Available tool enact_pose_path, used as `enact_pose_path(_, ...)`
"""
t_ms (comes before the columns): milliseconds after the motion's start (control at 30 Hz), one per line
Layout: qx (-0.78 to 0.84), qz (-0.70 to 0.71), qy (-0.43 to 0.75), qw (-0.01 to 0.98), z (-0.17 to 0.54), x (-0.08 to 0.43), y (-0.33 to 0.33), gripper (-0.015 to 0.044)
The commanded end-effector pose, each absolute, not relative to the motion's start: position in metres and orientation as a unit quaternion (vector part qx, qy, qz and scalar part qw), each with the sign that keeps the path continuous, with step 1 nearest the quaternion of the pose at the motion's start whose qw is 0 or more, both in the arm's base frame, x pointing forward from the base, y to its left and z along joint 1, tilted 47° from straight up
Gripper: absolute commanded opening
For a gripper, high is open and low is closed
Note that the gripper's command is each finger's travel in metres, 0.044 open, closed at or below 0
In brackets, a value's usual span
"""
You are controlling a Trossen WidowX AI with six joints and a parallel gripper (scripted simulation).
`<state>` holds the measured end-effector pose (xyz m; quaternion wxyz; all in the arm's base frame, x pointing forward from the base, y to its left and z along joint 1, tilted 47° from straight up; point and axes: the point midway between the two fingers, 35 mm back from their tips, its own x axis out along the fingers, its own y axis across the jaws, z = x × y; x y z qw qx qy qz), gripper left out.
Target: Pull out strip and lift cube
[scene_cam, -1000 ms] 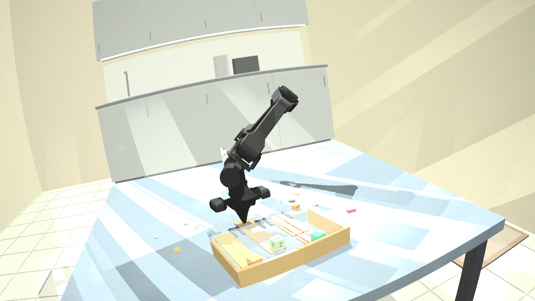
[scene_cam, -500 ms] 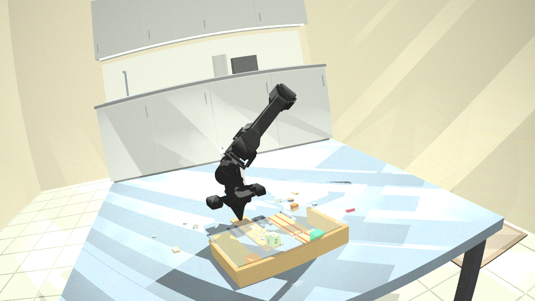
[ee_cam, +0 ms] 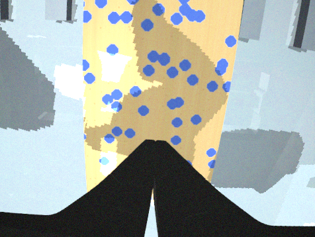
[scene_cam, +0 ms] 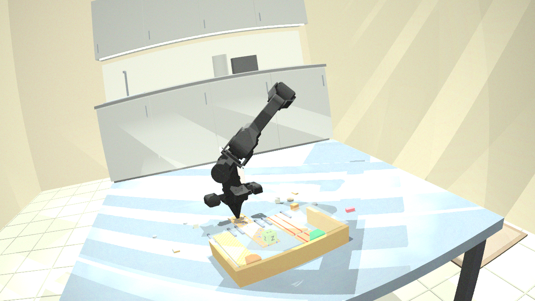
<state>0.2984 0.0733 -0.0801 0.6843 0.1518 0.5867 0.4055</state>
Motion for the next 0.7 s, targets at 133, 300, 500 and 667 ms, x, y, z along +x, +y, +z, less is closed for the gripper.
enact_pose_path(133, 0.151, 0.405, 0.600, 0.673, -0.088, 0.277, 0.073, 0.0000)
enact_pose_path(300, 0.151, 0.405, 0.600, 0.673, -0.090, 0.271, 0.071, 0.0000)
enact_pose_path(500, 0.151, 0.405, 0.600, 0.673, -0.092, 0.263, 0.068, 0.0000)
enact_pose_path(667, 0.151, 0.405, 0.600, 0.673, -0.094, 0.257, 0.067, 0.0000)
